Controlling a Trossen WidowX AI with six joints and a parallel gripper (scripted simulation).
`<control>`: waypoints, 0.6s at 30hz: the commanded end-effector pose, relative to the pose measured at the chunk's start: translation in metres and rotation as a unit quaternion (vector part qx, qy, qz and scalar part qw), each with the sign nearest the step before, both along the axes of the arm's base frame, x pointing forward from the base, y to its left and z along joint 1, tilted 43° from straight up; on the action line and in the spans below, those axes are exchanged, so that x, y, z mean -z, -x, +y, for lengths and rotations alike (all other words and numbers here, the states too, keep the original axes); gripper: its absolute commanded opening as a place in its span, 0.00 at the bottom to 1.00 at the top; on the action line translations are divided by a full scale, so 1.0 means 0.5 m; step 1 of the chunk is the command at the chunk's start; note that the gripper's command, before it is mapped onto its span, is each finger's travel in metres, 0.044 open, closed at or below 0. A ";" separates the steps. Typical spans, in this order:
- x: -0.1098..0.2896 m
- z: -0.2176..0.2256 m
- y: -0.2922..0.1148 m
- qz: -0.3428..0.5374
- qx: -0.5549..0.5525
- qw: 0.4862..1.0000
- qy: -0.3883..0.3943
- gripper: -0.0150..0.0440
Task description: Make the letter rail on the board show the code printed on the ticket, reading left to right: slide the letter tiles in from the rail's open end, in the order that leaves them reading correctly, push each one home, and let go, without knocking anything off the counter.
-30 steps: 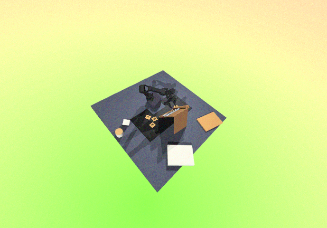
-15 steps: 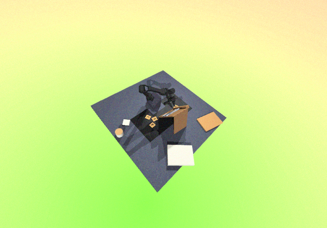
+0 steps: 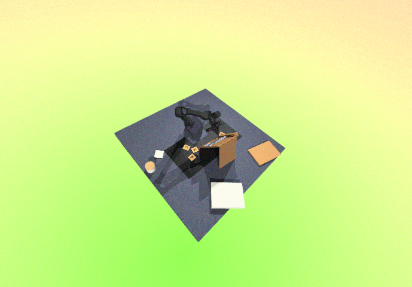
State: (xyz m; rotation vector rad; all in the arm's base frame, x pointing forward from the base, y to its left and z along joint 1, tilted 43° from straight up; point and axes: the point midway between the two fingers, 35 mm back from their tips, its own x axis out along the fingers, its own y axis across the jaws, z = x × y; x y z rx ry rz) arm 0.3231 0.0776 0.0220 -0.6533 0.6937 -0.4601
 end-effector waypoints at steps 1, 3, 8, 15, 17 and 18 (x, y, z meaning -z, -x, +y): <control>0.004 0.002 -0.014 0.020 0.013 1.000 -0.008 0.25; 0.005 0.001 -0.030 0.052 0.034 0.998 -0.017 0.25; -0.006 -0.013 -0.054 0.128 0.101 0.986 -0.039 0.25; -0.062 -0.052 -0.051 0.226 0.221 0.947 -0.061 0.25; -0.070 -0.057 -0.048 0.234 0.234 0.941 -0.063 0.25; -0.070 -0.057 -0.048 0.234 0.234 0.941 -0.063 0.25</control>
